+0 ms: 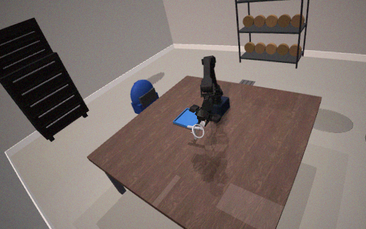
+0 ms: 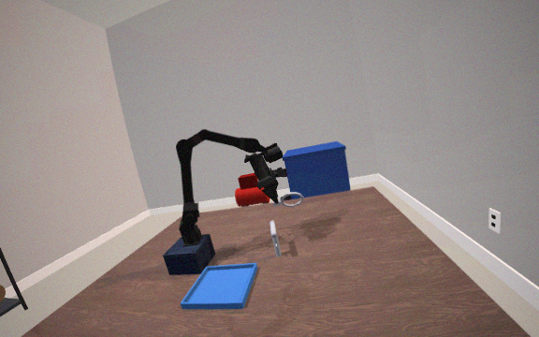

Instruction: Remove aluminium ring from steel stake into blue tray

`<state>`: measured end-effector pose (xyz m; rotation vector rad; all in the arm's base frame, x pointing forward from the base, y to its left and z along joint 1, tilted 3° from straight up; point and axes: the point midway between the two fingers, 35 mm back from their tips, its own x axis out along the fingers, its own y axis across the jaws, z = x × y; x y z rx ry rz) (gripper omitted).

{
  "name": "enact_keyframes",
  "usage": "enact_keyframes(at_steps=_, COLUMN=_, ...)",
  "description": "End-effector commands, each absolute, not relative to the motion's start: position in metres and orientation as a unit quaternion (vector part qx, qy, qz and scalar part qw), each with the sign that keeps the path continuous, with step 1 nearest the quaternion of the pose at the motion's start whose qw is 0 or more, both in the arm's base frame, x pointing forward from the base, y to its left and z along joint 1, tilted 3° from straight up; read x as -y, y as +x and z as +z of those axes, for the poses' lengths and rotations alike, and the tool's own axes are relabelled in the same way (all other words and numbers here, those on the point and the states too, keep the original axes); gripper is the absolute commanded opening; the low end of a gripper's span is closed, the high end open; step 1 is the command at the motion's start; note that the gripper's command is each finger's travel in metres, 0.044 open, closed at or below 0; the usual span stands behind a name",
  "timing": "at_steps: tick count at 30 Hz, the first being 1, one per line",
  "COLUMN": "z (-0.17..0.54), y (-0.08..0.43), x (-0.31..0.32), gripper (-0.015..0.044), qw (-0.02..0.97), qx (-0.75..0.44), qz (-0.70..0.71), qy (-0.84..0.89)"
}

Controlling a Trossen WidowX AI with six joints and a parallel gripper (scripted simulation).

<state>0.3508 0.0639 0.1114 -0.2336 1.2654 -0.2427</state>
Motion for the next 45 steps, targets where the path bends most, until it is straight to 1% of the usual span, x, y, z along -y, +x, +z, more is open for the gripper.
enact_keyframes(at_steps=1, z=0.117, y=0.347, x=-0.061, gripper=0.0, qw=0.806, qx=-0.572, qz=-0.133, qy=-0.071)
enact_keyframes(at_steps=23, z=0.12, y=0.32, x=-0.041, gripper=0.0, qw=0.828, qx=-0.486, qz=-0.242, qy=0.139)
enact_keyframes(at_steps=45, z=0.115, y=0.292, x=-0.023, gripper=0.0, qw=0.795, qx=-0.378, qz=-0.32, qy=0.35)
